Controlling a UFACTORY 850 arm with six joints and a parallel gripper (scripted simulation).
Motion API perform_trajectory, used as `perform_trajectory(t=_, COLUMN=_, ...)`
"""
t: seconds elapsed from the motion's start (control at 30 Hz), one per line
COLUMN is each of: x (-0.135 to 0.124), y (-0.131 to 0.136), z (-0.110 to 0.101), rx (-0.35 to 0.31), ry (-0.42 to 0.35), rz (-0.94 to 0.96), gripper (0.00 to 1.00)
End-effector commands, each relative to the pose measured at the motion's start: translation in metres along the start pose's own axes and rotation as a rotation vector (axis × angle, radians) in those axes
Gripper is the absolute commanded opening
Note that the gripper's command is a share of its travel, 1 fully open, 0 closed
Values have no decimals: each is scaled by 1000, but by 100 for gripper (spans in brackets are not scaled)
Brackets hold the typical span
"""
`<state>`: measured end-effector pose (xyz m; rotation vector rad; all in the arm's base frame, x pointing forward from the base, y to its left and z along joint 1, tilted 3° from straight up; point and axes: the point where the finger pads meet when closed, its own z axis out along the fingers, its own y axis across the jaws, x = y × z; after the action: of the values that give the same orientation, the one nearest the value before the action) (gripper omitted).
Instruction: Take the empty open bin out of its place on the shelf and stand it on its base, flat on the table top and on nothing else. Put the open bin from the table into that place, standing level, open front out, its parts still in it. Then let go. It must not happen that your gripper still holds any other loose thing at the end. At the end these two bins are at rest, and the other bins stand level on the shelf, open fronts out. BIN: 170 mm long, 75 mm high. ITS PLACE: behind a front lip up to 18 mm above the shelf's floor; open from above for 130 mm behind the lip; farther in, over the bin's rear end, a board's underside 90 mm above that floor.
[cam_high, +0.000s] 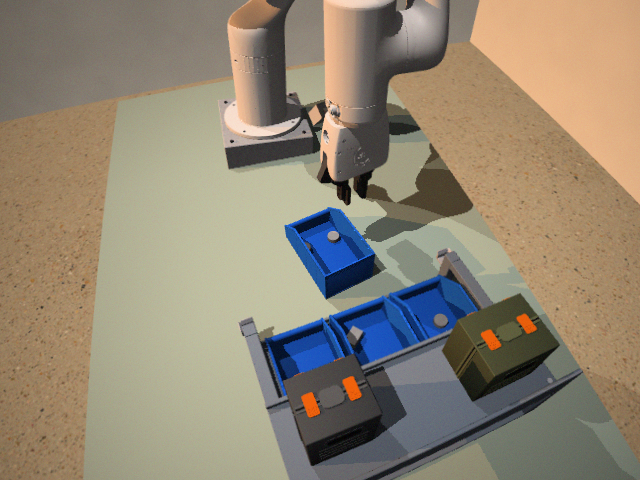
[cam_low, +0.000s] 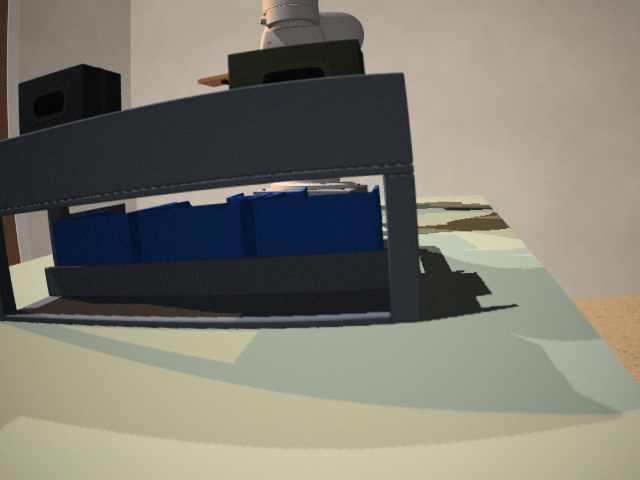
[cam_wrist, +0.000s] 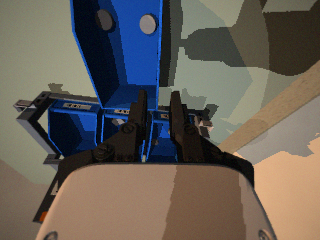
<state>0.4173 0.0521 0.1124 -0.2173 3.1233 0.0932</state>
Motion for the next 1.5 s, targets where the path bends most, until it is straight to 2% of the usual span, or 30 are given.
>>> perform_trajectory(t=0.0, x=-1, y=0, z=7, rx=0, ry=-2, rz=0, gripper=26)
perform_trajectory(t=0.37, x=-1, y=0, z=33, rx=0, ry=-2, rz=0, gripper=26)
perform_trajectory(t=0.77, x=-1, y=0, z=50, rx=0, ry=-2, rz=0, gripper=26)
perform_trajectory(t=1.47, x=-1, y=0, z=59, rx=0, ry=-2, rz=0, gripper=26)
